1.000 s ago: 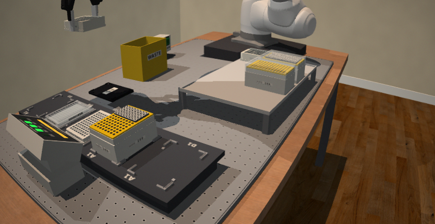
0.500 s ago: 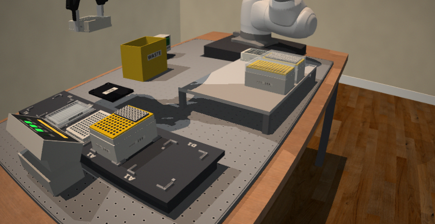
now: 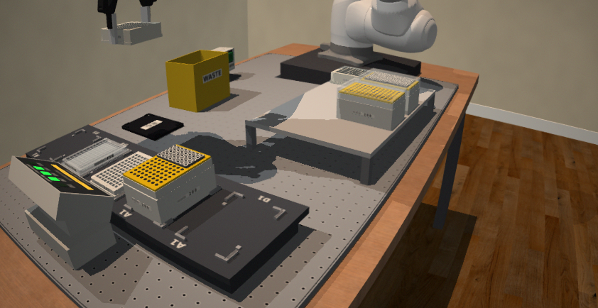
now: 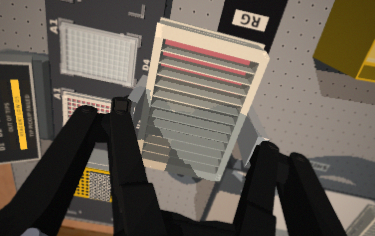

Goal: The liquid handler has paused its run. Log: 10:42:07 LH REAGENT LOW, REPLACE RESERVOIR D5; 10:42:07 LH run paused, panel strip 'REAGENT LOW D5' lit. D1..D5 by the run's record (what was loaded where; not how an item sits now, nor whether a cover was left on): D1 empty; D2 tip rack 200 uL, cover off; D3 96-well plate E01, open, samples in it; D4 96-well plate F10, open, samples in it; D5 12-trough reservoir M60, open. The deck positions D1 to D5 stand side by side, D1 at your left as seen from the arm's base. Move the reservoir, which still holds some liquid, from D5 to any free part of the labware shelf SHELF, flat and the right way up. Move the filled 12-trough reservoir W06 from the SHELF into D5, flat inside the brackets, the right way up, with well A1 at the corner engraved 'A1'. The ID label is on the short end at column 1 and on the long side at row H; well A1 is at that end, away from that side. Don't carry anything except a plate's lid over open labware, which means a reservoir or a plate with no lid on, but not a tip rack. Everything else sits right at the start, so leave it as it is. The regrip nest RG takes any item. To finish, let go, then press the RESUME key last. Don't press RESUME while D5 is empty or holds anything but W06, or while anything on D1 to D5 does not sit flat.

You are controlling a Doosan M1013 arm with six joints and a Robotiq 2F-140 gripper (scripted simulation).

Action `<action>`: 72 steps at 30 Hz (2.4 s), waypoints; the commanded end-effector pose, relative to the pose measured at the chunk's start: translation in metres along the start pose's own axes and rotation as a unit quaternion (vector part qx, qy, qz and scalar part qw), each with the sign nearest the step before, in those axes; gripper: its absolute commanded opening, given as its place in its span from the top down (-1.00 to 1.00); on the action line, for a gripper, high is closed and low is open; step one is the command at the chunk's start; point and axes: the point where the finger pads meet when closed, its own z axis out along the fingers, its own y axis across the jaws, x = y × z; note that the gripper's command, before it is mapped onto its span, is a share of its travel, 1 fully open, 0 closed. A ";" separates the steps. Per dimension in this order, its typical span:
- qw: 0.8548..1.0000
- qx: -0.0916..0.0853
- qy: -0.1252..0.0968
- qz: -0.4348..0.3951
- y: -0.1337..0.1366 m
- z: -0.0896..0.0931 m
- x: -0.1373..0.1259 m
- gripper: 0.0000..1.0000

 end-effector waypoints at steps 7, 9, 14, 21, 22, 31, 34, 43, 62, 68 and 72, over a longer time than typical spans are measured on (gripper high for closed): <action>1.000 0.000 0.000 0.000 0.001 0.000 -0.015 1.00; 1.000 0.000 0.000 0.000 0.001 0.000 -0.019 1.00; 1.000 0.000 0.000 0.000 0.002 0.000 -0.031 1.00; 1.000 0.000 0.000 0.000 0.002 0.000 -0.047 1.00; 1.000 0.000 0.000 0.000 0.002 0.000 -0.050 1.00; 1.000 0.000 0.000 0.000 0.003 0.000 -0.066 1.00; 1.000 0.000 0.000 0.000 0.004 0.000 -0.073 1.00; 1.000 0.000 0.000 0.000 0.004 0.000 -0.089 1.00; 1.000 0.000 0.000 0.000 0.006 0.000 -0.129 1.00; 1.000 0.000 0.000 0.000 0.007 0.000 -0.143 1.00; 1.000 0.000 0.000 0.000 0.007 0.000 -0.152 1.00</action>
